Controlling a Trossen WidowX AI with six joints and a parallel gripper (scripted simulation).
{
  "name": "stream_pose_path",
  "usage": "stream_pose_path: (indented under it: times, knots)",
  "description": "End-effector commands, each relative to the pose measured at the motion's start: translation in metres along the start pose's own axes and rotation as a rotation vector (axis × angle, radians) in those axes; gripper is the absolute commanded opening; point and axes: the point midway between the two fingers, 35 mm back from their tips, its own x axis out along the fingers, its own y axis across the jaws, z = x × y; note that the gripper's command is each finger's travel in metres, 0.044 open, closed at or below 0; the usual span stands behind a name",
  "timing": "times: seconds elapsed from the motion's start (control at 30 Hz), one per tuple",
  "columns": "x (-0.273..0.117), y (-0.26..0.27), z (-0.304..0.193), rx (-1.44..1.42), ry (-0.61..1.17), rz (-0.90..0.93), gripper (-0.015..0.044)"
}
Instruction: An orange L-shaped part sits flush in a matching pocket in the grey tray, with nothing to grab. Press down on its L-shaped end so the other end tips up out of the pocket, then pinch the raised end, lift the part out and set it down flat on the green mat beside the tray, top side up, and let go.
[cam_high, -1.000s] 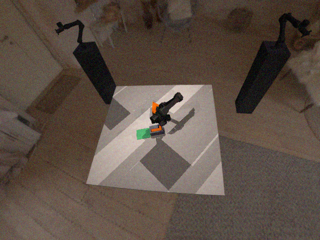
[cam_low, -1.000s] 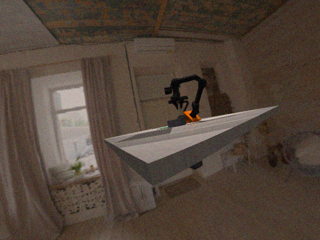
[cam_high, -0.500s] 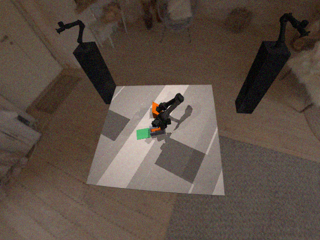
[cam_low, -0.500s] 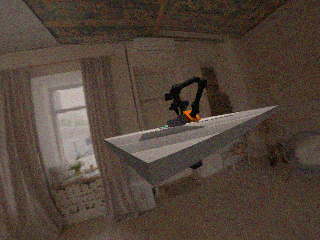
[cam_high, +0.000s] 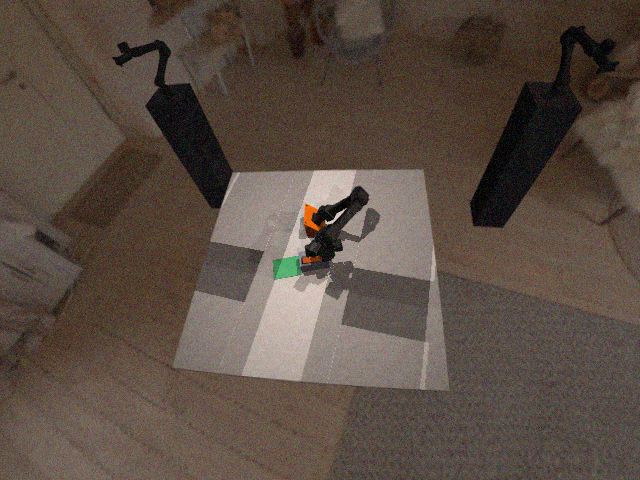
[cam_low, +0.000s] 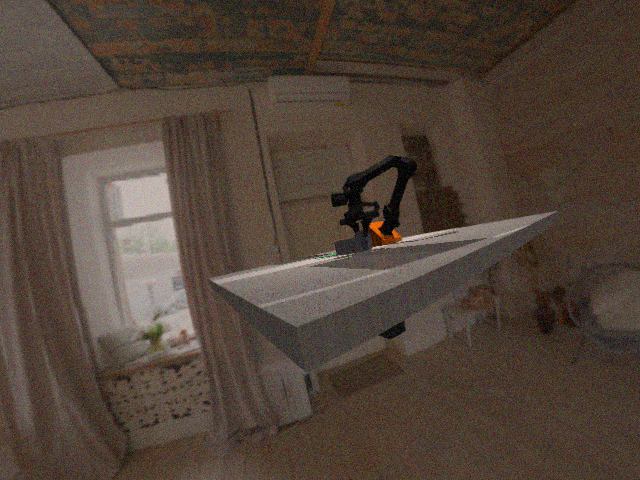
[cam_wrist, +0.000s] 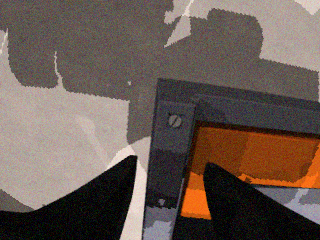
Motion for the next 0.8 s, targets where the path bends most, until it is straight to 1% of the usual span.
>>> stream_pose_path:
  times: [0.0,0.4,0.77]
  knots:
    - [0.007,0.001,0.000,0.001,-0.002,0.004,0.0180]
    - [0.026,0.002,-0.001,0.001,-0.003,0.006,0.0180]
    - [0.025,0.002,0.000,-0.003,-0.004,0.005,0.0180]
